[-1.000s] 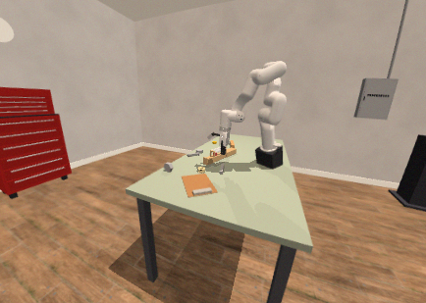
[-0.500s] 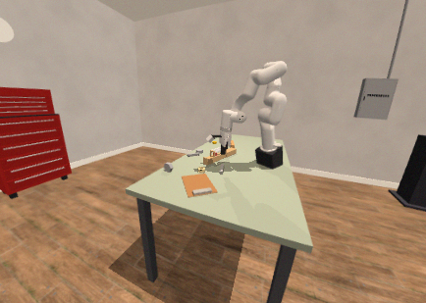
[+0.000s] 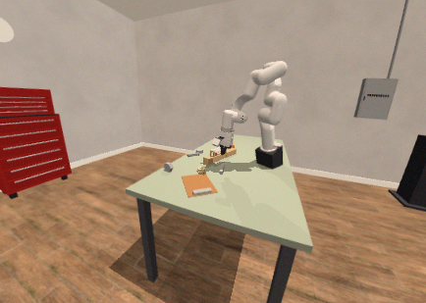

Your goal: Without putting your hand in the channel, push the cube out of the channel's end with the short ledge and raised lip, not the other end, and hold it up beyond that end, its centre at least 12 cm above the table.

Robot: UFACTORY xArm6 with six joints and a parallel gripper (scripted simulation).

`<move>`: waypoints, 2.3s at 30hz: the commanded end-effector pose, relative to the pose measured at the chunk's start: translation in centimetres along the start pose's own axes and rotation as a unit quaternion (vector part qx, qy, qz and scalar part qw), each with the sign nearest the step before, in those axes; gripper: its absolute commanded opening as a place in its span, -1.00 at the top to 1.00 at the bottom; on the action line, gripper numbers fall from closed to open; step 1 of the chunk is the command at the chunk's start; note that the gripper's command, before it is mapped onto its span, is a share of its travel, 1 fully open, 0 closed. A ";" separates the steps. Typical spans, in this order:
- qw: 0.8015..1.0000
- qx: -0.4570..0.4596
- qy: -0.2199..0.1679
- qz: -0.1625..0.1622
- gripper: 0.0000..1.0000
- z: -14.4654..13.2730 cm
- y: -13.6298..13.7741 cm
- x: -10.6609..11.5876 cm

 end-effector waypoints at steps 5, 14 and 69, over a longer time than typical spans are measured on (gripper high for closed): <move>0.977 0.196 0.061 0.049 0.24 -0.9 1.3 -0.1; 0.977 0.196 0.061 0.049 0.24 -0.9 1.3 -0.1; 0.977 0.197 0.062 0.049 0.24 -0.2 0.3 -8.9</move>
Point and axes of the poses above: the point where the finger pads meet when closed, its own x axis back along the fingers, its own y axis across the jaws, z = x × y, the point moved 10 cm from there along x, back along the fingers, and after that the axes turned 13 degrees about x, right-handed, at the moved point
